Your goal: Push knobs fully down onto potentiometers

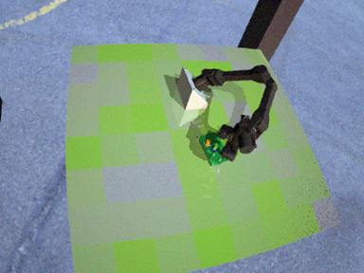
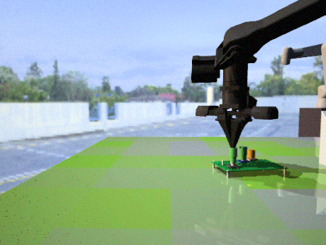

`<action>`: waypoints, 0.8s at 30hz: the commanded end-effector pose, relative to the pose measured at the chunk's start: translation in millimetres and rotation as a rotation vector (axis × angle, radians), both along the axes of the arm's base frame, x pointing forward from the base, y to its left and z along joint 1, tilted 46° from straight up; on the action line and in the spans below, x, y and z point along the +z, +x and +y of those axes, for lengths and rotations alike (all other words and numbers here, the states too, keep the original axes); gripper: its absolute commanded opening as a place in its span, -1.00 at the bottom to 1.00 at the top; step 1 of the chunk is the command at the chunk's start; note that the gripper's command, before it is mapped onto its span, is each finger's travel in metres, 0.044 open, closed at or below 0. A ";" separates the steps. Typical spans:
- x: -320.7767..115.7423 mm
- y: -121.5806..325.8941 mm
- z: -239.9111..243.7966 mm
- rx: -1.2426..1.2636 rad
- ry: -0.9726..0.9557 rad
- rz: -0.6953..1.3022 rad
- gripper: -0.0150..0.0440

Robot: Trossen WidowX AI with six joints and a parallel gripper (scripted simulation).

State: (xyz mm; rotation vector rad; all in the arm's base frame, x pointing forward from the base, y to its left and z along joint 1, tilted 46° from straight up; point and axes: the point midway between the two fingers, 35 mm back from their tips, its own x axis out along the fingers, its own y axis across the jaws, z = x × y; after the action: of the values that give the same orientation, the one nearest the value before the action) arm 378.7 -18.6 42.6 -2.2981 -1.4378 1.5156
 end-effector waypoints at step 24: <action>12.4 -1.7 -10.8 0.006 0.003 0.001 -0.49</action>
State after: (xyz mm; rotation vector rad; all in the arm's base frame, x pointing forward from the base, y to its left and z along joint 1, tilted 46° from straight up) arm 376.0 -25.7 50.8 -2.2840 -1.4437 1.5129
